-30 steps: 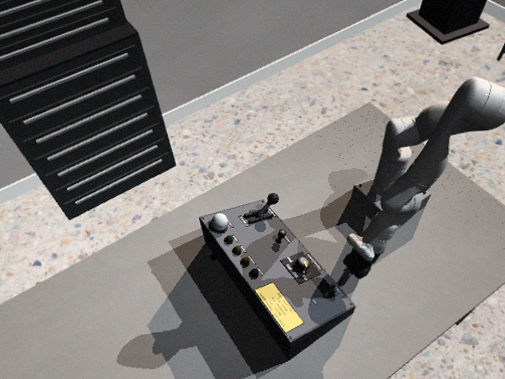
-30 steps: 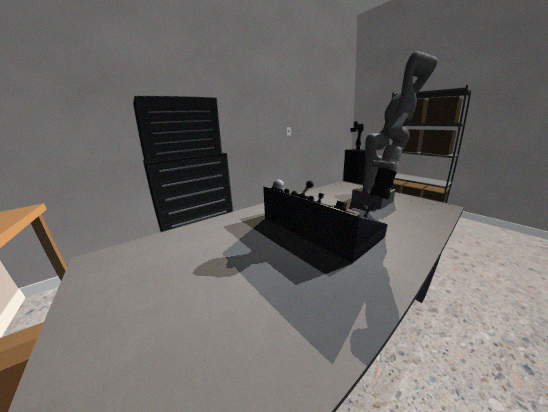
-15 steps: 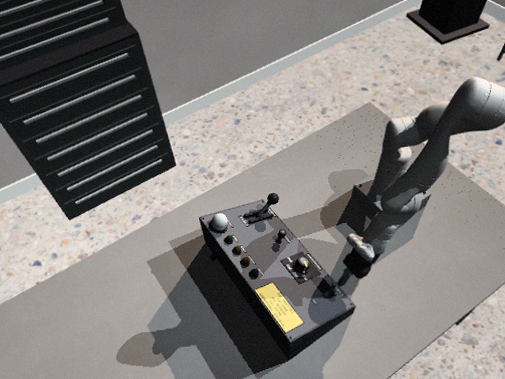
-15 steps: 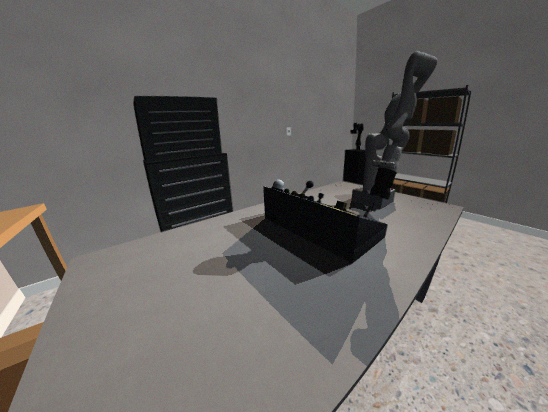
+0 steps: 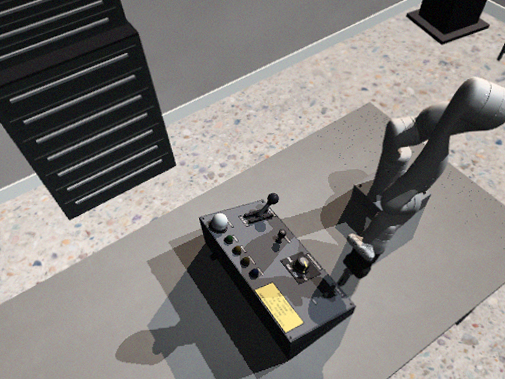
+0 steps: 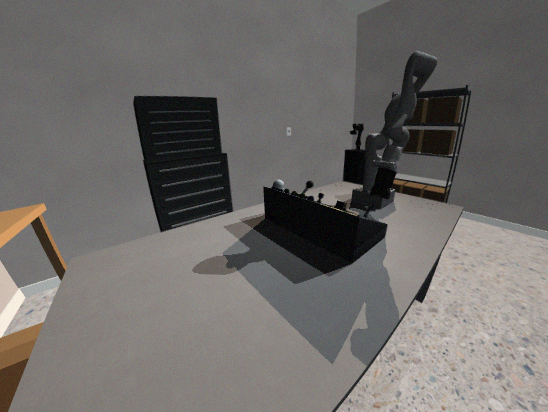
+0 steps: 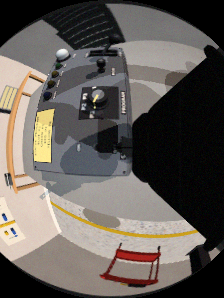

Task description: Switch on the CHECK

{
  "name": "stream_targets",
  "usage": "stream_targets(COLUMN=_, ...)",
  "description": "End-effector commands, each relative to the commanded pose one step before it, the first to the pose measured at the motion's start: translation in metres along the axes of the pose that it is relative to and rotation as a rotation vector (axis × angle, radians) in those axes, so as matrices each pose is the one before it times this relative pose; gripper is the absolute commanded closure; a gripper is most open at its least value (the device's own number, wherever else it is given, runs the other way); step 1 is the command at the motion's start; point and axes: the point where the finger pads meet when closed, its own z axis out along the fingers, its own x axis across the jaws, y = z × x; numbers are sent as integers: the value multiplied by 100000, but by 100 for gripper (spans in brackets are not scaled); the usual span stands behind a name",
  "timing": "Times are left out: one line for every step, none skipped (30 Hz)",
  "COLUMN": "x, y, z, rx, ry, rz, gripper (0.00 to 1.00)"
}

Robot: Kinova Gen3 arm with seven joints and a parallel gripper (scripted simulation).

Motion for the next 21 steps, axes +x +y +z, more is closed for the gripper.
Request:
stream_targets(x=-159, y=8, z=-50, rx=229, ry=-665, rz=751, gripper=100)
stream_targets(x=0, y=0, z=0, rx=0, ry=0, rz=0, gripper=100)
stream_targets(x=-1, y=-2, z=0, rx=2, ry=-2, rz=0, gripper=100)
stream_targets(x=-3, y=-5, z=-1, rx=5, ry=-6, rz=1, gripper=100)
stream_targets(x=-5, y=-9, z=-1, rx=9, ry=-11, rz=2, gripper=100)
stream_targets(x=-7, y=-16, z=-2, rx=15, ry=-16, rz=7, gripper=100)
stream_targets(x=-6, y=-23, z=0, rx=13, ry=-21, rz=23, gripper=100)
stream_targets(x=-15, y=-25, z=0, rx=8, ry=-40, rz=20, gripper=100)
stream_targets(x=0, y=0, z=0, rx=0, ry=0, rz=0, gripper=100)
stream_targets(x=0, y=0, z=0, rx=0, ry=0, rz=0, gripper=100)
stream_targets(x=-20, y=-32, z=0, rx=10, ry=-51, rz=25, gripper=100)
stream_targets(x=12, y=-32, z=1, rx=-12, ry=48, rz=32, gripper=100)
stream_targets(x=17, y=-38, z=1, rx=-15, ry=64, rz=39, gripper=100)
stream_targets(x=20, y=-45, z=1, rx=-18, ry=75, rz=46, gripper=100)
stream_targets(x=24, y=-54, z=1, rx=-13, ry=96, rz=45, gripper=100)
stream_targets(x=30, y=-61, z=-1, rx=0, ry=130, rz=27, gripper=100)
stream_targets(x=52, y=-40, z=-5, rx=-25, ry=191, rz=-6, gripper=100)
stream_targets(x=44, y=-33, z=-5, rx=-34, ry=139, rz=-1, gripper=100)
stream_targets(x=-12, y=-47, z=-5, rx=-1, ry=-28, rz=-7, gripper=100)
stream_targets(x=-14, y=-50, z=-5, rx=-4, ry=-29, rz=-11, gripper=100)
stream_targets(x=-14, y=-54, z=-5, rx=-3, ry=-30, rz=-12, gripper=100)
